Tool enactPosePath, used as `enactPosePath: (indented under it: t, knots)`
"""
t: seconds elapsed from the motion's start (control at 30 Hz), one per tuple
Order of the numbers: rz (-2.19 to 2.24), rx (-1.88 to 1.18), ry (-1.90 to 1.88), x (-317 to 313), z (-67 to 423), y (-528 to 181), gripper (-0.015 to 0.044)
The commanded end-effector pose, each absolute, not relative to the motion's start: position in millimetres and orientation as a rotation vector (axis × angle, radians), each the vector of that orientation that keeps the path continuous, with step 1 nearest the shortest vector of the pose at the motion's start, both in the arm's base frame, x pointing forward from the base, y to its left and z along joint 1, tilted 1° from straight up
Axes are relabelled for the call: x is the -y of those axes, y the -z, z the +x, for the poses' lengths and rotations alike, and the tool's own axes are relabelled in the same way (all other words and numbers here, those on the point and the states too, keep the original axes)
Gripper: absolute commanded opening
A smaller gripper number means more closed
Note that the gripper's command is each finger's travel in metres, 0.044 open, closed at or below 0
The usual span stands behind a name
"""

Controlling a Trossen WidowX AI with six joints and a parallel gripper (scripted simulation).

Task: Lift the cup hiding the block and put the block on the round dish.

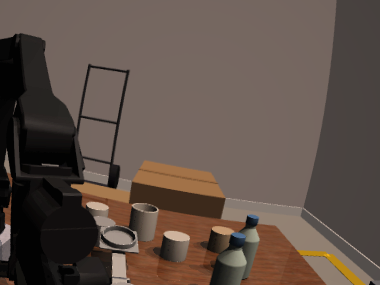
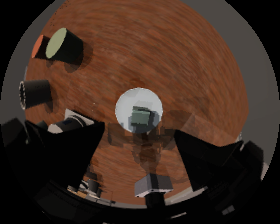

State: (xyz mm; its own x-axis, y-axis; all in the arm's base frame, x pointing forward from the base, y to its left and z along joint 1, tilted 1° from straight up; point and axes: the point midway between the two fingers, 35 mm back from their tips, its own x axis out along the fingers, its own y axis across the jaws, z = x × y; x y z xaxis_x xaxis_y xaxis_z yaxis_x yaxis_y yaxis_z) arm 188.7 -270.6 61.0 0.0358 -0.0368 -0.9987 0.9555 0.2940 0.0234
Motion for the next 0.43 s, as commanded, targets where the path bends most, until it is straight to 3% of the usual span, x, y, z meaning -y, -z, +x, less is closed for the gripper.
enactPosePath:
  t: [0.0, 0.4]
  knots:
    - [0.970, -1.277, 0.986, 268.6, 187.1, -90.8, 0.0440]
    - [0.968, -1.273, 0.987, 267.5, 186.1, -101.4, 0.0440]
